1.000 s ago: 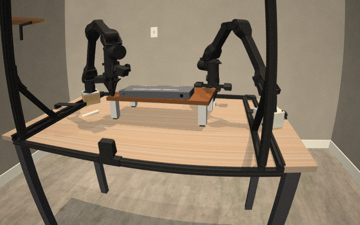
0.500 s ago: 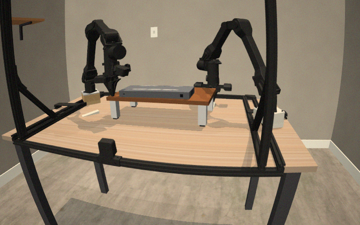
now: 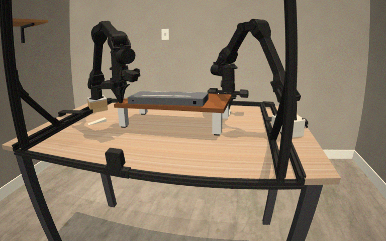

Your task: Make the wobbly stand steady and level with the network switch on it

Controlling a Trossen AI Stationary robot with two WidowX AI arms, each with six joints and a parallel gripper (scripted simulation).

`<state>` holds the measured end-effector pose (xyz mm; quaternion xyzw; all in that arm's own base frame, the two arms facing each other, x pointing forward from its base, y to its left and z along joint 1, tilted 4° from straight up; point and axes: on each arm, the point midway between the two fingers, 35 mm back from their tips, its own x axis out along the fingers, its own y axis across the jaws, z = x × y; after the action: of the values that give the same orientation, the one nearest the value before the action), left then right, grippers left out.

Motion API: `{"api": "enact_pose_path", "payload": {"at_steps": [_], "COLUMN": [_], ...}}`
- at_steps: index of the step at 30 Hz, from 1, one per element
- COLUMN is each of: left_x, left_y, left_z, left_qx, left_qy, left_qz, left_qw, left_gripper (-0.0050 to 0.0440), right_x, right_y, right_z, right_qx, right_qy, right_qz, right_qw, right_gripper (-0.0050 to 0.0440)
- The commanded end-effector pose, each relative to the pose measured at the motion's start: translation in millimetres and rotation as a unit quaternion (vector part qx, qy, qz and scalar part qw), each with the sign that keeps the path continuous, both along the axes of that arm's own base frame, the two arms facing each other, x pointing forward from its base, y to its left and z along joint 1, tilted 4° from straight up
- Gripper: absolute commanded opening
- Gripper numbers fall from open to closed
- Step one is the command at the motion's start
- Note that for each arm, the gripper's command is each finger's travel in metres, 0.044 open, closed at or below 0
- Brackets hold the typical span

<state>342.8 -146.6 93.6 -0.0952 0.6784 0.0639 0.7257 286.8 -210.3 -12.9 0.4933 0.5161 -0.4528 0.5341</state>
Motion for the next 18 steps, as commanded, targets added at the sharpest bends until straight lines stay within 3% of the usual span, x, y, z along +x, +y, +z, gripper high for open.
{"api": "enact_pose_path", "payload": {"at_steps": [1,14,15,18], "left_x": [-2,-2,-2,-2], "left_y": [0,0,0,0], "left_z": [-8,-8,-8,-8], "left_qx": [0.002,0.002,0.002,0.002], "left_qy": [0.008,0.008,0.008,0.008], "left_qz": [0.003,0.003,0.003,0.003], "left_qw": [1.0,1.0,1.0,1.0], "left_gripper": [0.0,0.0,0.0,0.0], "right_x": [-1,-1,-2,-2], "right_y": [9,9,19,19], "right_z": [0,0,0,0], "right_qx": [0.003,0.003,0.003,0.003], "right_qy": [0.0,0.0,0.0,0.0], "right_qz": [0.002,0.002,0.002,0.002], "right_qw": [1.0,1.0,1.0,1.0], "right_gripper": [0.0,0.0,0.0,0.0]}}
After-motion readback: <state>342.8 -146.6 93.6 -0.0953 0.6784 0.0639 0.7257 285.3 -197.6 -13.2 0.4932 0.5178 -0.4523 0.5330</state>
